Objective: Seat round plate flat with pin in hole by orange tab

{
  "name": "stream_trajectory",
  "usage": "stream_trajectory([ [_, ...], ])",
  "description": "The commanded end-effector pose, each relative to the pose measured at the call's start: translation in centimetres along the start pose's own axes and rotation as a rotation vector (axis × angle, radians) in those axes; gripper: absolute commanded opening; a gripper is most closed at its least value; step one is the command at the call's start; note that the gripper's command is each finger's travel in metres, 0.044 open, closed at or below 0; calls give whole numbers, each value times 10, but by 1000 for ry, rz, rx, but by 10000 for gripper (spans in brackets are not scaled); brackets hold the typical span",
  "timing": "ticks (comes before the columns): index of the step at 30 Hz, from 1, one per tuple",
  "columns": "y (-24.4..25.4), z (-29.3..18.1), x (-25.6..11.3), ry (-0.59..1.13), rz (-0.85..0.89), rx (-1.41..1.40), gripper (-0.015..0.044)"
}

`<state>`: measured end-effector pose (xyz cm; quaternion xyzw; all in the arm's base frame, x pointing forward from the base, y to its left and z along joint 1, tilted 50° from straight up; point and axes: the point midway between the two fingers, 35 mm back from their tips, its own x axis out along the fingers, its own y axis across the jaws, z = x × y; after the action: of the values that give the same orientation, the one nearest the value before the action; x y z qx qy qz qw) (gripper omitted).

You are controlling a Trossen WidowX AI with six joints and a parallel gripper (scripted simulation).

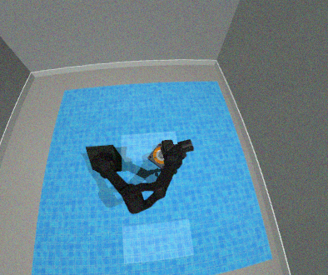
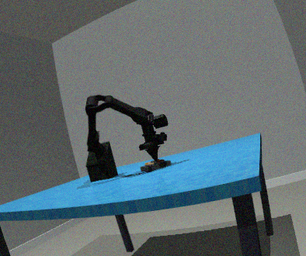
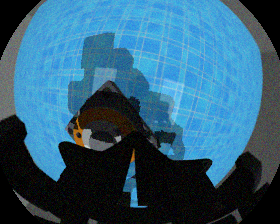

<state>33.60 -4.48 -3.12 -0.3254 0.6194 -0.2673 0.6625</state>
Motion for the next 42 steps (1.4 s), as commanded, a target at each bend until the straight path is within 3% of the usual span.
stream_trajectory([
  [1,4,4,1,2,-3,-1,0],
  [42,33,19,1,1,-2,0,0],
])
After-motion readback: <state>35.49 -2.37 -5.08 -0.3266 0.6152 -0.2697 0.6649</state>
